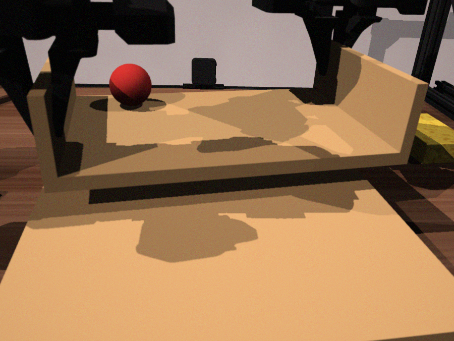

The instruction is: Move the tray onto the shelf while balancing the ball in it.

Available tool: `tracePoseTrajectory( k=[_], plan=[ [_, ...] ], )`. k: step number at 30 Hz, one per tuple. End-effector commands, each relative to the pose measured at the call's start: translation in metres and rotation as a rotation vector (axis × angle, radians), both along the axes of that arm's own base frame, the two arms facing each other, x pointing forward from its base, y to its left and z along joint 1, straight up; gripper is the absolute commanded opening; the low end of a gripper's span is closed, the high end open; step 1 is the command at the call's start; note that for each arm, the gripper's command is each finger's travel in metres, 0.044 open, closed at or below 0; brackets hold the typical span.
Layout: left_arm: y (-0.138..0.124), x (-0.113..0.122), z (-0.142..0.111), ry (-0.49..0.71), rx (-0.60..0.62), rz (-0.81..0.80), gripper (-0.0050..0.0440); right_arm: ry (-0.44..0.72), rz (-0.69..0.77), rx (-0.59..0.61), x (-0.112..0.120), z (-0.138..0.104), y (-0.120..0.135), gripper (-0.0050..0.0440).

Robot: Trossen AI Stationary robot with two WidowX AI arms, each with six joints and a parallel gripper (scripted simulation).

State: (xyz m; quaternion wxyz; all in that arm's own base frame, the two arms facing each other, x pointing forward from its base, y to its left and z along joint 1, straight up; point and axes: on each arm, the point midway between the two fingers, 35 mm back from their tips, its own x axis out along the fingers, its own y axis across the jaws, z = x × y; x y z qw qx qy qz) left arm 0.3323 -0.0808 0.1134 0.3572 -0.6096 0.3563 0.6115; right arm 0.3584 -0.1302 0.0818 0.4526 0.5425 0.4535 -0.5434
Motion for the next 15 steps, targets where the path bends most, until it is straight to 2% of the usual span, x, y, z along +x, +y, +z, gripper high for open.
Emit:
tracePoseTrajectory(
  k=[1, 3, 9, 15],
  plan=[
    [0.0012, -0.0009, 0.0024, -0.005, -0.016, -0.001, 0.0020, -0.008, -0.001, 0.013, -0.0001, -0.0003, -0.0004, 0.0020],
    [0.0027, -0.0013, 0.0042, -0.010, -0.033, -0.001, 0.0020, -0.015, -0.001, 0.029, -0.0007, -0.0021, -0.0019, 0.0020],
    [0.0036, -0.0018, -0.0015, 0.006, 0.021, -0.001, 0.0020, 0.009, -0.001, -0.020, -0.0010, 0.0037, -0.0034, 0.0020],
    [0.0062, -0.0026, 0.0017, -0.003, -0.010, -0.001, 0.0020, -0.005, -0.001, 0.006, -0.0020, 0.0004, -0.0054, 0.0020]
  ],
)
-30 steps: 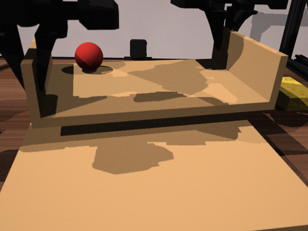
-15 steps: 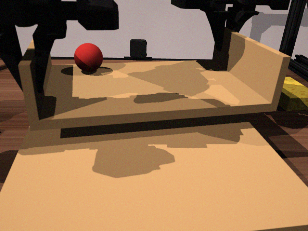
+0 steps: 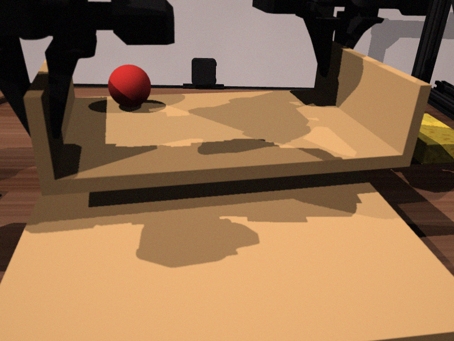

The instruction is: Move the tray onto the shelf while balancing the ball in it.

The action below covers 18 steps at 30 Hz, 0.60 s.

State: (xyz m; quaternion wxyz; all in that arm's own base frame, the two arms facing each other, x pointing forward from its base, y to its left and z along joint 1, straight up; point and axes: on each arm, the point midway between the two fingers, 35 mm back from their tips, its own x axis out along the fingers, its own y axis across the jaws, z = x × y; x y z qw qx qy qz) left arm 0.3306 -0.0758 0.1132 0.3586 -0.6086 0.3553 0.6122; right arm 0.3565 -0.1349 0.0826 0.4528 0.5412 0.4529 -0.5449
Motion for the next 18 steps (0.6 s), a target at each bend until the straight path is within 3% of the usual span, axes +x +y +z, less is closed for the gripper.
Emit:
tracePoseTrajectory(
  k=[1, 18],
  plan=[
    [0.0013, -0.0009, 0.0019, -0.004, -0.014, 0.000, 0.0020, -0.007, 0.000, 0.010, 0.0000, -0.0005, -0.0007, 0.0020],
    [0.0069, -0.0028, 0.0022, -0.003, -0.016, 0.000, 0.0020, -0.009, 0.000, 0.011, -0.0022, -0.0007, -0.0063, 0.0020]
  ],
)
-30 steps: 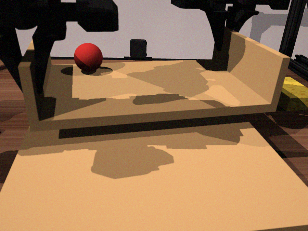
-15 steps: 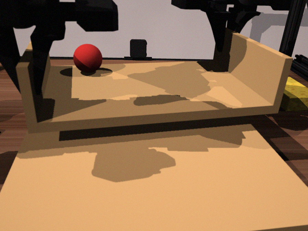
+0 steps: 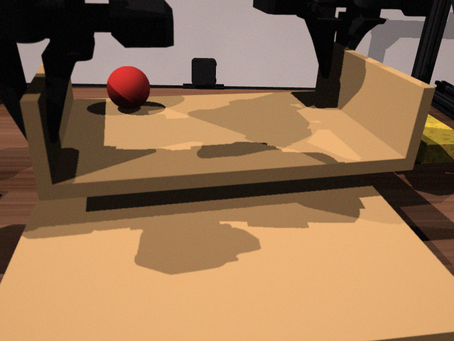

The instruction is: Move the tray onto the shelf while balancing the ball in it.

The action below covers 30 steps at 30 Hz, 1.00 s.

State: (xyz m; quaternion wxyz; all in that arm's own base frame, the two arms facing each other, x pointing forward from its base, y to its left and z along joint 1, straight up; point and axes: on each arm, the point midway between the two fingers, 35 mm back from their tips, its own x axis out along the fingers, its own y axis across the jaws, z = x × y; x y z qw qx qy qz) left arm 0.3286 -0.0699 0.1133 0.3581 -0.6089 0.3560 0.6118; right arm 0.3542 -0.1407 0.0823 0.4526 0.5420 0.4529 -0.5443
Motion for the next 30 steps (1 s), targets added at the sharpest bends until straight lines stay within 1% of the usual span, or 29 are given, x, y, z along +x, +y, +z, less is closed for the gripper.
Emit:
tracePoseTrajectory(
  k=[1, 4, 10, 21, 26, 30],
  plan=[
    [0.001, -0.001, 0.002, -0.003, -0.014, 0.000, 0.0020, -0.008, 0.000, 0.010, 0.000, 0.000, -0.001, 0.0020],
    [0.003, -0.001, 0.004, -0.011, -0.037, 0.000, 0.0020, -0.017, 0.000, 0.032, -0.001, -0.003, -0.002, 0.0020],
    [0.004, -0.002, -0.001, 0.005, 0.018, 0.000, 0.0020, 0.006, 0.000, -0.020, -0.001, 0.003, -0.003, 0.0020],
    [0.009, -0.003, 0.004, -0.011, -0.037, 0.000, 0.0020, -0.017, 0.000, 0.033, -0.003, -0.003, -0.008, 0.0020],
    [0.009, -0.004, -0.001, 0.005, 0.016, 0.000, 0.0020, 0.005, 0.000, -0.018, -0.003, 0.003, -0.009, 0.0020],
    [0.012, -0.005, 0.001, -0.003, -0.007, 0.000, 0.0020, -0.003, 0.000, 0.004, -0.004, 0.001, -0.011, 0.0020]
  ],
)
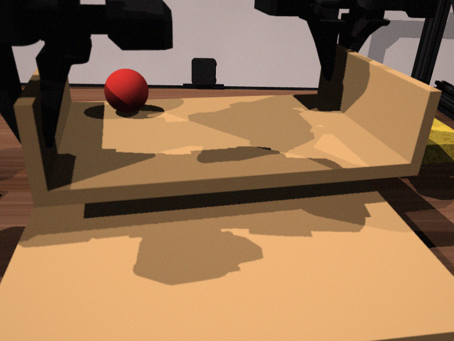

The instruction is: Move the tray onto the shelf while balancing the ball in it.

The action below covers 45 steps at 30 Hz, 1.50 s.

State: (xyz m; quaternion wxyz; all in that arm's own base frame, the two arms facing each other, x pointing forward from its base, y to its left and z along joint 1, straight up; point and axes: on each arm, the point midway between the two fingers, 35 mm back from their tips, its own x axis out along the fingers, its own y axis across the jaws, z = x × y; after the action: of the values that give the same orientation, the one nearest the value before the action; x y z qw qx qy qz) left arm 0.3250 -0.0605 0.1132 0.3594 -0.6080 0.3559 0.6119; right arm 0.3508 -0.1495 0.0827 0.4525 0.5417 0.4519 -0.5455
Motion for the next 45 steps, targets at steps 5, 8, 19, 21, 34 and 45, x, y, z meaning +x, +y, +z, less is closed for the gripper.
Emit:
tracePoseTrajectory(
  k=[5, 8, 19, 21, 34, 45],
  plan=[
    [0.003, -0.001, 0.002, -0.003, -0.017, 0.002, 0.0020, -0.009, 0.002, 0.012, -0.001, -0.001, -0.003, 0.0020],
    [0.005, -0.002, 0.004, -0.012, -0.040, 0.002, 0.0020, -0.017, 0.002, 0.035, -0.001, -0.003, -0.005, 0.0020],
    [0.008, -0.003, 0.002, -0.002, -0.012, 0.002, 0.0020, -0.007, 0.002, 0.008, -0.003, 0.000, -0.008, 0.0020],
    [0.008, -0.003, 0.002, -0.003, -0.017, 0.002, 0.0020, -0.009, 0.002, 0.012, -0.003, -0.001, -0.008, 0.0020],
    [0.013, -0.005, 0.001, -0.003, -0.009, 0.002, 0.0020, -0.004, 0.002, 0.006, -0.004, 0.000, -0.013, 0.0020],
    [0.016, -0.006, 0.002, -0.003, -0.012, 0.002, 0.0020, -0.006, 0.002, 0.008, -0.006, 0.000, -0.016, 0.0020]
  ],
)
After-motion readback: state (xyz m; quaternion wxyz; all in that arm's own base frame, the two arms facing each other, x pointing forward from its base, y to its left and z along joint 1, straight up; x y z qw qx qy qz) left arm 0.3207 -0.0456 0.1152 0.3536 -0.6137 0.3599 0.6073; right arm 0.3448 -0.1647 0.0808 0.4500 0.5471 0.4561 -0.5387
